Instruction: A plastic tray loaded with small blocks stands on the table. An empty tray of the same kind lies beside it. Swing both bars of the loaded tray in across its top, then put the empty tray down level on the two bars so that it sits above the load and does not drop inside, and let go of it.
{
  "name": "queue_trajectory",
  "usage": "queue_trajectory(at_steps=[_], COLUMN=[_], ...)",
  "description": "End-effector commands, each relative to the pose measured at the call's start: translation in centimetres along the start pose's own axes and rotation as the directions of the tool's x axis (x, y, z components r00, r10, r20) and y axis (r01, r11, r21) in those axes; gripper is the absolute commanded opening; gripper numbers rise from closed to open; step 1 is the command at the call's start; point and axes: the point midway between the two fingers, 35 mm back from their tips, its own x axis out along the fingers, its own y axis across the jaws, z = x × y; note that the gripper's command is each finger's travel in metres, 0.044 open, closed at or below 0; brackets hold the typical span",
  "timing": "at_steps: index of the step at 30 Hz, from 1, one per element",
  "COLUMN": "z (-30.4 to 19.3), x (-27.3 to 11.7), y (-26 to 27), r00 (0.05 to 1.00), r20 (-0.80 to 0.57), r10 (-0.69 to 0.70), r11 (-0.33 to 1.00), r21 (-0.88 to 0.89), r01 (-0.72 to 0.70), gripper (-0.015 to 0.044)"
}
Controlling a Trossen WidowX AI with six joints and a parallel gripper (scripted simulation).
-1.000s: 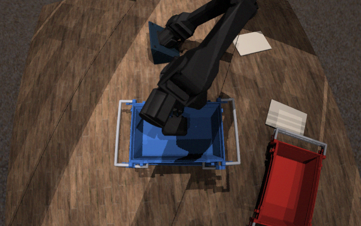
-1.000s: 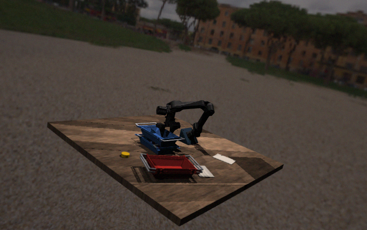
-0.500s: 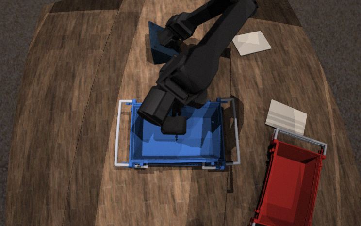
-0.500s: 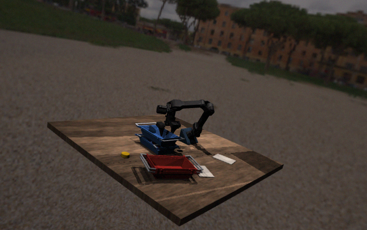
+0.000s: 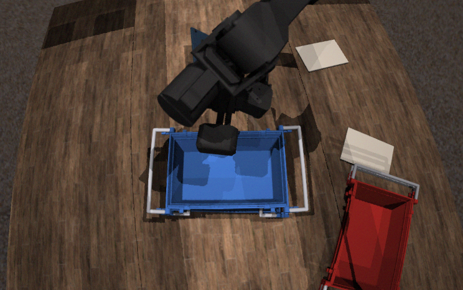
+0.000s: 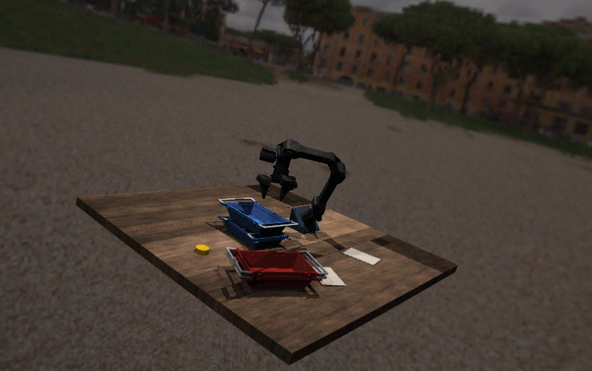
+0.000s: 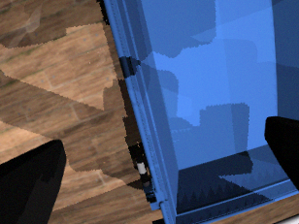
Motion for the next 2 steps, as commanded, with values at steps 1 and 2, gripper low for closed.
queue_trajectory(at_steps=[1, 2], z=[0.06, -0.03], x=[-1.22, -0.61], y=[0.1, 0.26], r00=[1.0, 1.0], r20=[-0.008, -0.001], r10=[-0.007, -0.006], r11=[1.0, 1.0], r21=[0.002, 0.008], r01=[0.007, 0.006], gripper=[0.044, 0.044])
